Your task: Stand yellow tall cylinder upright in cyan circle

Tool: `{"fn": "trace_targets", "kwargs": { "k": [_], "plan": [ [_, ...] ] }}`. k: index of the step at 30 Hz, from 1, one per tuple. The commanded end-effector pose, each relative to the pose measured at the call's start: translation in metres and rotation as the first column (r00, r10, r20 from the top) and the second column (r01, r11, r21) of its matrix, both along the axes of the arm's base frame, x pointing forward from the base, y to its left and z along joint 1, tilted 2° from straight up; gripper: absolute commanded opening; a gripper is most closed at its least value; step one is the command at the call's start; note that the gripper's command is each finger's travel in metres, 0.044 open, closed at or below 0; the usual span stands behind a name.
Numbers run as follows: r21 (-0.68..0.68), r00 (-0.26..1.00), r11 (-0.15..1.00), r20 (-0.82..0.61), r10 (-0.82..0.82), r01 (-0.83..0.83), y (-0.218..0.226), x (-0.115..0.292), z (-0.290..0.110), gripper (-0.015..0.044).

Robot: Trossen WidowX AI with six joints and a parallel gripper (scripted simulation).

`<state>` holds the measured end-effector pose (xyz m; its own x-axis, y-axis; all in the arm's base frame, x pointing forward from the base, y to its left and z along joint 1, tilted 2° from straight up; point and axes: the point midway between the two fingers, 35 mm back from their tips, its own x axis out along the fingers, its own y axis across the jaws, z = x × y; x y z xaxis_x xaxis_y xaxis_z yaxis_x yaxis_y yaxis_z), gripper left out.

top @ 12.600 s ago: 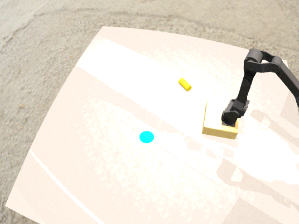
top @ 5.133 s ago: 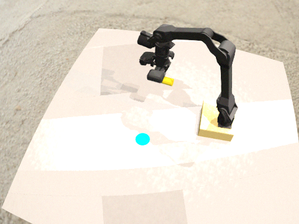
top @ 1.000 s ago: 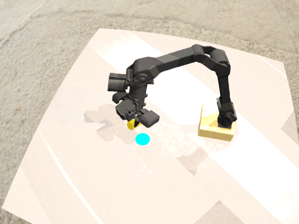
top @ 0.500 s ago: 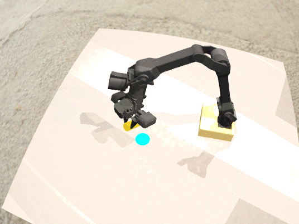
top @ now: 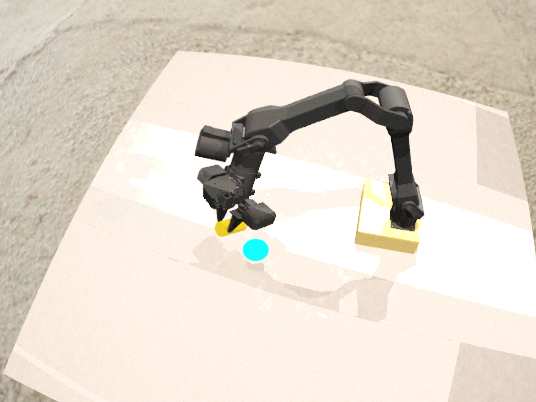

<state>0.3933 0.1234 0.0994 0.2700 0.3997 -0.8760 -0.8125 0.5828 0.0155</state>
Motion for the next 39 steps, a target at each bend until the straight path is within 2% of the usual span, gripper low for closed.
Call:
{"fn": "trace_targets", "kwargs": {
  "k": [1,39],
  "plan": [
    [0.031,1.000,0.999,0.011,-0.011,0.011,0.000,0.002,-0.002,0.0105],
    [0.261,0.989,0.964,0.122,-0.081,0.046,-0.003,0.019,-0.007,0.0105]
  ]
}}
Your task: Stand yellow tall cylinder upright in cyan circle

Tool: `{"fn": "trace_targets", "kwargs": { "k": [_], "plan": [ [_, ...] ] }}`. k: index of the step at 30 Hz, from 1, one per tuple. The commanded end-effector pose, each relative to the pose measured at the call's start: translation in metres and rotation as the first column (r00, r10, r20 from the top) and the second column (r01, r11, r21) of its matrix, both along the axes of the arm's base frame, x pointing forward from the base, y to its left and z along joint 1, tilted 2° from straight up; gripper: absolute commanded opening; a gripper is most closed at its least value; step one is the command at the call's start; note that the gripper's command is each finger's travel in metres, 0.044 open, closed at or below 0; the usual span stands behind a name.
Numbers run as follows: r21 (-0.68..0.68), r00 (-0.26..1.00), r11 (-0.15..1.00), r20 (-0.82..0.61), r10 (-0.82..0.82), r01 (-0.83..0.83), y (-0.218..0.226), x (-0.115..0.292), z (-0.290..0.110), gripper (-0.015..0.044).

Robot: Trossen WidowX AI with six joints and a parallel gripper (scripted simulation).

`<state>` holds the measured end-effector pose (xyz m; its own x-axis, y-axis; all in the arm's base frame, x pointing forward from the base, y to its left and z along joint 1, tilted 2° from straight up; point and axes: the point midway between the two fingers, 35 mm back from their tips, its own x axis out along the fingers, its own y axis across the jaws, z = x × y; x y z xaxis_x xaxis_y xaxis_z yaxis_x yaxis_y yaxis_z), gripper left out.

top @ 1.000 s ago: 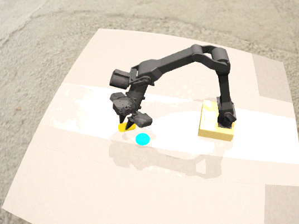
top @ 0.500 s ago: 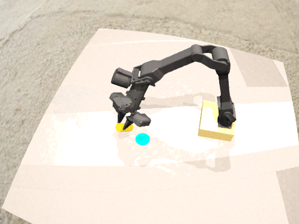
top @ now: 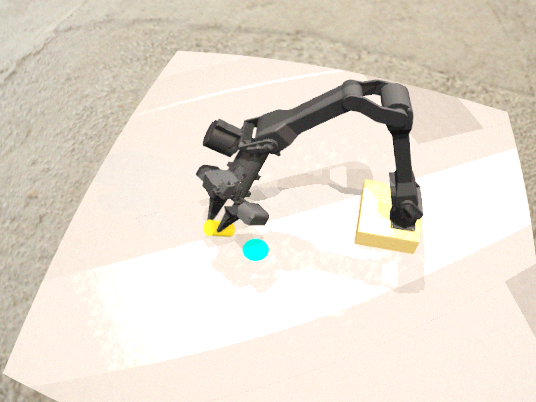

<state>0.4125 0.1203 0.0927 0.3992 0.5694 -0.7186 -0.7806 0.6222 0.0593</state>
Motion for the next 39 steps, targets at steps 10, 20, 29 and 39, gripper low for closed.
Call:
{"fn": "trace_targets", "kwargs": {
  "k": [10,20,29,39],
  "plan": [
    [0.080,0.999,0.997,0.040,-0.012,0.008,-0.0023,0.0022,-0.0002,0.0105],
    [0.135,0.997,0.991,0.072,-0.018,0.008,-0.0046,0.0032,0.0005,0.0105],
    [0.181,0.995,0.983,0.101,-0.022,0.003,-0.0070,0.0031,0.0015,0.0105],
    [0.231,0.991,0.973,0.132,-0.025,-0.006,-0.0098,0.0019,0.0031,0.0105]
  ]
}}
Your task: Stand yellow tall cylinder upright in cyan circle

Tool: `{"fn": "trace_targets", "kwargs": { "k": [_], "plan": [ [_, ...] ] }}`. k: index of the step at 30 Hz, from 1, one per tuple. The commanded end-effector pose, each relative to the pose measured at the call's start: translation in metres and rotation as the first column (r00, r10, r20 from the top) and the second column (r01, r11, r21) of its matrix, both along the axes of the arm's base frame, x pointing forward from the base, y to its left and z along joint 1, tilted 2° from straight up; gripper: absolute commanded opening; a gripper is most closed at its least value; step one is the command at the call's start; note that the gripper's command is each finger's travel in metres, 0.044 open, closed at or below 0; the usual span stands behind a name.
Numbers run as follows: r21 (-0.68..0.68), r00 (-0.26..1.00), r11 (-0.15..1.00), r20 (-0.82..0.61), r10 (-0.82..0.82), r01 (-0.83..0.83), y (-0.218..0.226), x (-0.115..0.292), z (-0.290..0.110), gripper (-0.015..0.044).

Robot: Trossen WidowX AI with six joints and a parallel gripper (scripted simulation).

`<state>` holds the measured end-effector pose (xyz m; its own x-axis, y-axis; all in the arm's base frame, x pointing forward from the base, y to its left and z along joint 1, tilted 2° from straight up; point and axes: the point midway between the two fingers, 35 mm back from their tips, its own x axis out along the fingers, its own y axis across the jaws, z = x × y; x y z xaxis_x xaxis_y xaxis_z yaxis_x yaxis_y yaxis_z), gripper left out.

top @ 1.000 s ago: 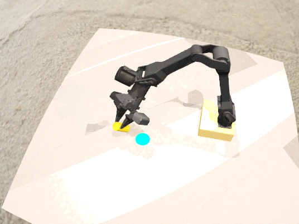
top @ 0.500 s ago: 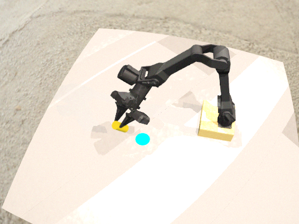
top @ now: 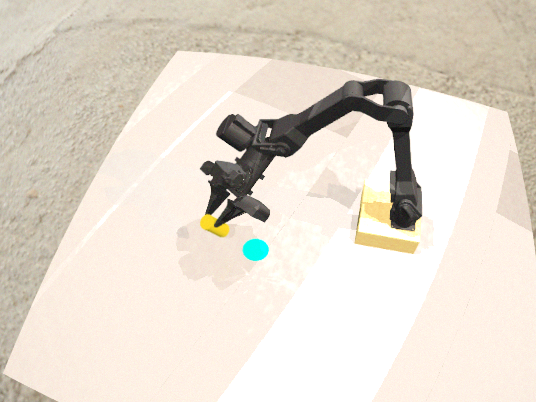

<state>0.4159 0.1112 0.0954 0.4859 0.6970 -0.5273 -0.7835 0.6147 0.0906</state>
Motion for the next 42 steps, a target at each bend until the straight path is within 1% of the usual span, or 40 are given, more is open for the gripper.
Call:
{"fn": "trace_targets", "kwargs": {
  "k": [1,42],
  "plan": [
    [0.026,1.000,1.000,0.011,0.002,-0.002,-0.001,-0.002,0.001,0.0105],
    [0.198,0.988,0.978,0.150,0.031,-0.061,-0.014,-0.020,0.010,0.0105]
  ]
}}
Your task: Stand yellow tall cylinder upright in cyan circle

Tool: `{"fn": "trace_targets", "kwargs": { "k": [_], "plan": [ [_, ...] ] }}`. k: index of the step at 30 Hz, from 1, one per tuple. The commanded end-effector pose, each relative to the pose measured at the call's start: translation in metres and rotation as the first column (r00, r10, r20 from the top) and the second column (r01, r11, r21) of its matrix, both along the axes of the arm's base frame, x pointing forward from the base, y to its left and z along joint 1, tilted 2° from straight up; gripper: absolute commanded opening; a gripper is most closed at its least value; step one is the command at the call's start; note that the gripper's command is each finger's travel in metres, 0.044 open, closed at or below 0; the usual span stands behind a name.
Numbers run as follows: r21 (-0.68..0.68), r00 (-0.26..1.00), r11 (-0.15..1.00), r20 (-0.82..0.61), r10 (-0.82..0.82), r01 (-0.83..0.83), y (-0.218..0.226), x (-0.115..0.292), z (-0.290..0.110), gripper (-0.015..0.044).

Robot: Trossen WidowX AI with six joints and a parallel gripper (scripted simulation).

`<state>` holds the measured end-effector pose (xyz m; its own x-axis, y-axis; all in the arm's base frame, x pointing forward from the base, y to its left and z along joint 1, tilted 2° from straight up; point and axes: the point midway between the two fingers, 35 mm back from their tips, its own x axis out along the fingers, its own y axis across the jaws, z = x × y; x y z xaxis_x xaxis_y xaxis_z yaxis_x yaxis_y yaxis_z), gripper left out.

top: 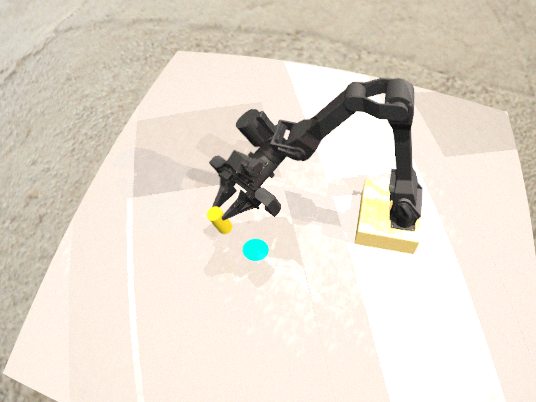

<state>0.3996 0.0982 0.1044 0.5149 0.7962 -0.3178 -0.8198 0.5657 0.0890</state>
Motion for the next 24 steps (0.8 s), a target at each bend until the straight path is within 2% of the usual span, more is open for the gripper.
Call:
{"fn": "trace_targets", "kwargs": {
  "k": [1,24],
  "plan": [
    [0.020,1.000,1.000,0.011,0.009,-0.009,-0.001,-0.004,0.001,0.0105],
    [0.093,0.995,0.994,0.089,0.049,-0.057,-0.008,-0.023,0.007,0.0105]
  ]
}}
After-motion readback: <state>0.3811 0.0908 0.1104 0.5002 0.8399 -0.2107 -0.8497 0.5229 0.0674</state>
